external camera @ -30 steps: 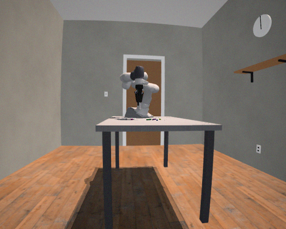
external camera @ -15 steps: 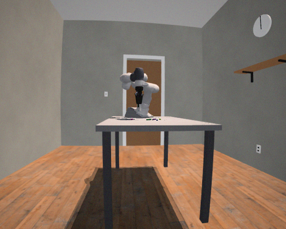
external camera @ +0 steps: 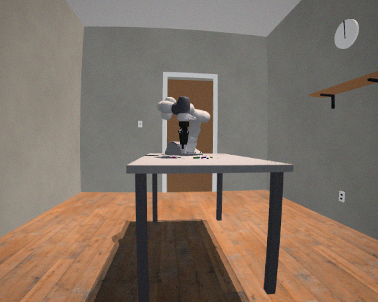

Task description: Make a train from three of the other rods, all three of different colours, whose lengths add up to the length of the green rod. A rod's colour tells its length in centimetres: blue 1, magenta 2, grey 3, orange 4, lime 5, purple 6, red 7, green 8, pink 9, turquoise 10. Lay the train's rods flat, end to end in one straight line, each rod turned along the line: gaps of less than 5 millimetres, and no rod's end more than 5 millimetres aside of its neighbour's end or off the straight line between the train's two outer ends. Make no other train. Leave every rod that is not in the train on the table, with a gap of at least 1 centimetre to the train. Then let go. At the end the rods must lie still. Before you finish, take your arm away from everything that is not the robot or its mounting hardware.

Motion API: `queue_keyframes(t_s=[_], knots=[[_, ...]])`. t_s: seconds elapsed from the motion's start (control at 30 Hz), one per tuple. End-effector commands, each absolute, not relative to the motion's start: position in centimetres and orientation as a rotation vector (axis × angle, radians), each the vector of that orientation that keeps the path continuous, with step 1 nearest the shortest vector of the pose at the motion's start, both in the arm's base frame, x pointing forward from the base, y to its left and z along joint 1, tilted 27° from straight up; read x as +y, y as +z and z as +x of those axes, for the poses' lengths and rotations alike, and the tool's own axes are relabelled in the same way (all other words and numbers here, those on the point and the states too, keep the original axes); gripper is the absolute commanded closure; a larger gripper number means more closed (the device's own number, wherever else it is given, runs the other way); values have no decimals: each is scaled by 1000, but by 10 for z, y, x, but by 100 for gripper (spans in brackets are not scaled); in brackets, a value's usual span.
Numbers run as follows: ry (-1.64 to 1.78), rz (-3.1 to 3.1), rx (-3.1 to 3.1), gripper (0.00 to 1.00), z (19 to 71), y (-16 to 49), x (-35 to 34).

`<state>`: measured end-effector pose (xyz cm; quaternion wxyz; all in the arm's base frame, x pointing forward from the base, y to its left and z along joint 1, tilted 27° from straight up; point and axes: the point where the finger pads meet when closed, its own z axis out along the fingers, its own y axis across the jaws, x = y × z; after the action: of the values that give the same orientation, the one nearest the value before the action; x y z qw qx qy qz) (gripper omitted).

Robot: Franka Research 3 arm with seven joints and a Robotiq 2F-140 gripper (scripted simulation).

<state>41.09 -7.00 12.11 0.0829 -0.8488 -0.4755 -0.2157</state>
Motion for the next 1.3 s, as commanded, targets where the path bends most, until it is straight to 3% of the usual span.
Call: queue_keyframes(t_s=[0.0, 1.27], knots=[[-663, -2542, -1412, 97, 418, 115, -67], [-663, -2542, -1412, 97, 421, 106, -63]])
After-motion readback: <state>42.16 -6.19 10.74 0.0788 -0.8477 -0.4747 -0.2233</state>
